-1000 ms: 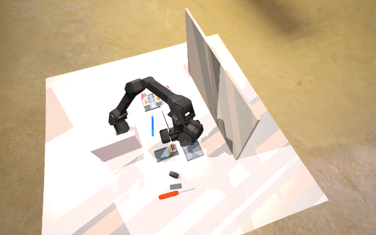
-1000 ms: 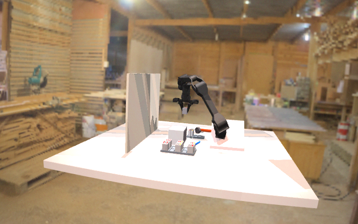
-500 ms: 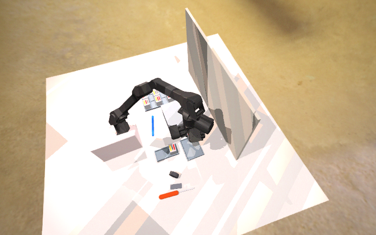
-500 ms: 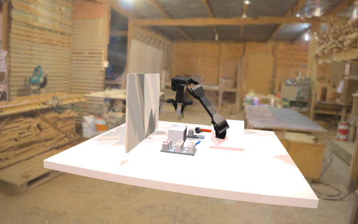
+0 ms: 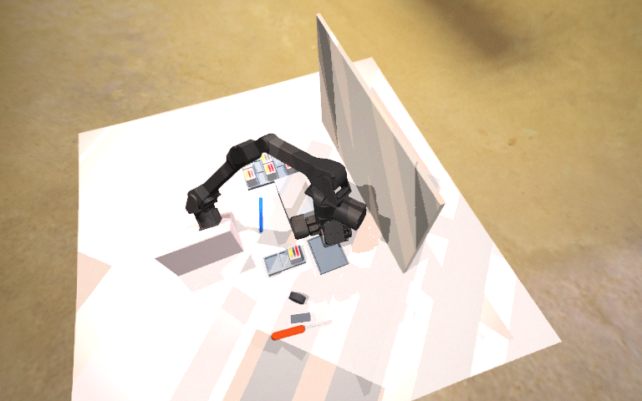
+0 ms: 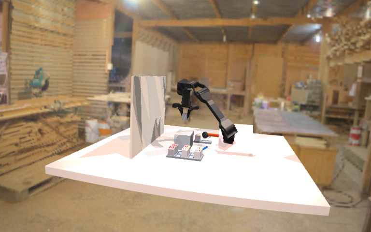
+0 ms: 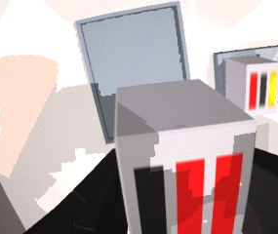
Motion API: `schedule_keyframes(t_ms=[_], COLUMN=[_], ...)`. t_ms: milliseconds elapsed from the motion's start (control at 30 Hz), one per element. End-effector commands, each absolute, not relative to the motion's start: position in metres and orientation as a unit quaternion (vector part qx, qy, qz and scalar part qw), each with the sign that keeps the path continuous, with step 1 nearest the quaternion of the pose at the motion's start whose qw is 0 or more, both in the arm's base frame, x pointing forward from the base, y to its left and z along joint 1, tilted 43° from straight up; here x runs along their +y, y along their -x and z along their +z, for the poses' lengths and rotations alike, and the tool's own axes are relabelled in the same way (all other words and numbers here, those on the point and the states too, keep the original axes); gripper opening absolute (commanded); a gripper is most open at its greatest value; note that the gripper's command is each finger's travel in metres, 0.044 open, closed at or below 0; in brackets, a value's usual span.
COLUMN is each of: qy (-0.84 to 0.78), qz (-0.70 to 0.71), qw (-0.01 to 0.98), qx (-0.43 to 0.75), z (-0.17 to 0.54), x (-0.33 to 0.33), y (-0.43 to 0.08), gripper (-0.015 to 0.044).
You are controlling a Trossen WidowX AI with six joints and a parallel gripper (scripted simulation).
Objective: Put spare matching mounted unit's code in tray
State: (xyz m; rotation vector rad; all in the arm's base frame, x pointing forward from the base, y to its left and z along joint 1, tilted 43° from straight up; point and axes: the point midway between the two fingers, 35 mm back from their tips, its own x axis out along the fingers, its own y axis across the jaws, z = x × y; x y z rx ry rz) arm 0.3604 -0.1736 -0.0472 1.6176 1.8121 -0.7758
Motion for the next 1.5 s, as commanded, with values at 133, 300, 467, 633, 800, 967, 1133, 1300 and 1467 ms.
schedule_keyframes(t_ms=[133,300,467,633,800,967,1133,1300,1467], qy=[-0.609,-0.609,-0.609,-0.609,-0.609,-0.609,-0.609,-0.609,-0.609], qz=[-0.291,-0.291,-0.291,-0.291,-0.291,-0.291,-0.291,-0.291,-0.291], qw=[0.289,0.289,0.289,0.289,0.289,0.29,0.29,0.29,0.29], qx=[0.679,0.679,0.679,0.679,0.679,0.679,0.679,0.679,0.679], z=[-0.052,-0.055,-0.058,-0.061,-0.064,-0.067,-0.07,-0.073,-0.076], x=[-0.169,-0.167,-0.165,-0.163,-0.16,-0.158,-0.156,-0.153,-0.151], y=[-0.361,-0.361,-0.362,-0.362,-0.362,-0.362,-0.363,-0.363,-0.363], gripper=[0.0,0.0,0.0,0.0,0.0,0.0,0.0,0.0,0.0])
